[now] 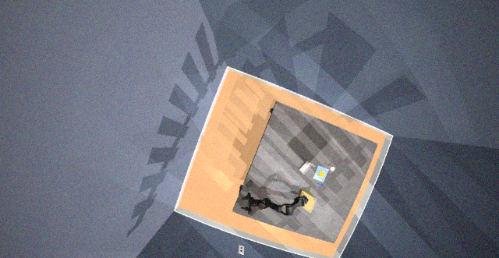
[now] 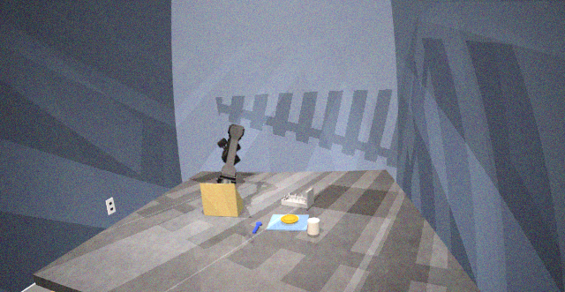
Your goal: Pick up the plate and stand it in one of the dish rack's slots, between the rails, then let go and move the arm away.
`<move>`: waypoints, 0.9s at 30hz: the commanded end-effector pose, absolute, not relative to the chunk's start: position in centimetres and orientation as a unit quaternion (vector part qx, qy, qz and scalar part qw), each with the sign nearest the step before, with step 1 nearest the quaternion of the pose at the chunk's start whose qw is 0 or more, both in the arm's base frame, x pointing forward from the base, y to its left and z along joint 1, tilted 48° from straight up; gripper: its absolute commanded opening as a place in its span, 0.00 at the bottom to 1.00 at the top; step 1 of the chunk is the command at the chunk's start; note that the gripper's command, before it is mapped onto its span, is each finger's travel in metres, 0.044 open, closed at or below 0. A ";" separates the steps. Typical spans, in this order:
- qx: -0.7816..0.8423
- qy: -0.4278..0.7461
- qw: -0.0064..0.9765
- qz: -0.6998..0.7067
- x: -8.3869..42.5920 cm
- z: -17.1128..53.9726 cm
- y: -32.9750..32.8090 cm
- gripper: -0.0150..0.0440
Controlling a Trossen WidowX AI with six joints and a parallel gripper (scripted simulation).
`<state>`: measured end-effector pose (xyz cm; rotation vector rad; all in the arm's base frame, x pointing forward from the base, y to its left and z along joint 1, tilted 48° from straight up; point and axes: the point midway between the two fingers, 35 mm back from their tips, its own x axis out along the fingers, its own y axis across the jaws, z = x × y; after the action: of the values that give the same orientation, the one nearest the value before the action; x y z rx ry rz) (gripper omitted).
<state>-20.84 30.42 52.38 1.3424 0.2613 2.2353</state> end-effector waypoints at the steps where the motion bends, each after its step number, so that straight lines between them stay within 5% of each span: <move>1: 0.475 0.076 0.305 0.822 -19.1 51.7 32.9 0.93; 27: 0.312 -0.013 0.616 0.723 1.2 45.7 44.8 0.93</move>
<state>-1.17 44.07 46.47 0.7729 -0.0178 1.7176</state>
